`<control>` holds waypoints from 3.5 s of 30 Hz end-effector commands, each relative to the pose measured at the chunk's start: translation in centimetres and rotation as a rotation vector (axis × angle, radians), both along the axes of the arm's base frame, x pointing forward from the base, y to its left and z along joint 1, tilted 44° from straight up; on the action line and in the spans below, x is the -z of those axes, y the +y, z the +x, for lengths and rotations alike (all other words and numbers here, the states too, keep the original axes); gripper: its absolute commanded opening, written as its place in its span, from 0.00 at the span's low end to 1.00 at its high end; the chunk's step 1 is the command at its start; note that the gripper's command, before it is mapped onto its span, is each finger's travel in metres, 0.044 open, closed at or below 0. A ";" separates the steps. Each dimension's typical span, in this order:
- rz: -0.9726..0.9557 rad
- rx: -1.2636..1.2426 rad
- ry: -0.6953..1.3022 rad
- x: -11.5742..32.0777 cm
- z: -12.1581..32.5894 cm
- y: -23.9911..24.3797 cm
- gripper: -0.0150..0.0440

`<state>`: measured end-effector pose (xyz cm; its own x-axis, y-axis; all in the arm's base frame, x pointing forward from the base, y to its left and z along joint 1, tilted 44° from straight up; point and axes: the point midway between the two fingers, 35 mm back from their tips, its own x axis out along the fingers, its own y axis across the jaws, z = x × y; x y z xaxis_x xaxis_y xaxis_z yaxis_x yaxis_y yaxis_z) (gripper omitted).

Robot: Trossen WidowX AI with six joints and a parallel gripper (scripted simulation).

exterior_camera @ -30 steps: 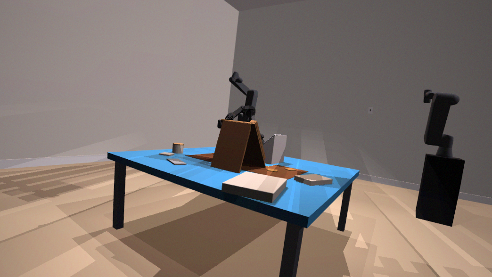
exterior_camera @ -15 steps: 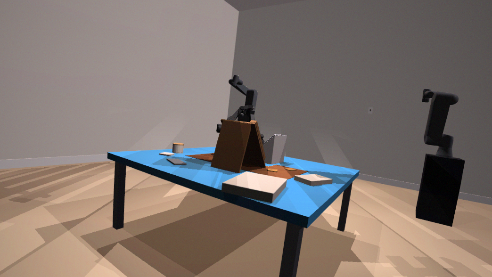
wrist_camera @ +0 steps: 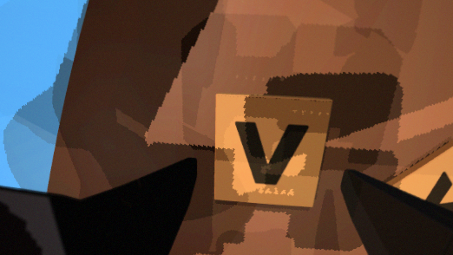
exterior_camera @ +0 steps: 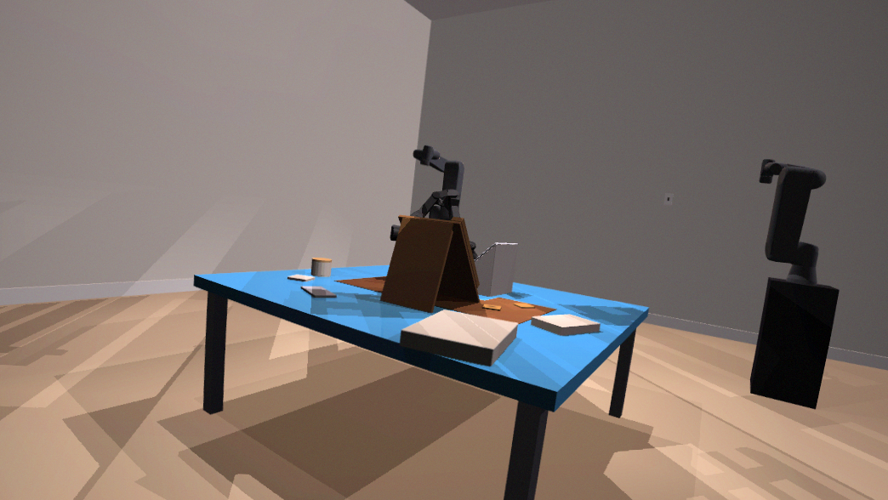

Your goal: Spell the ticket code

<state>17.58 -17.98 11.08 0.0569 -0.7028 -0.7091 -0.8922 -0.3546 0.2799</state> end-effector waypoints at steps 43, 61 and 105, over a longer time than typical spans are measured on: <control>0.008 -0.005 0.009 1.2 -0.2 -0.8 0.61; 0.009 -0.005 0.009 0.8 -0.4 0.2 0.25; 0.011 -0.005 0.010 0.3 -0.8 2.3 0.25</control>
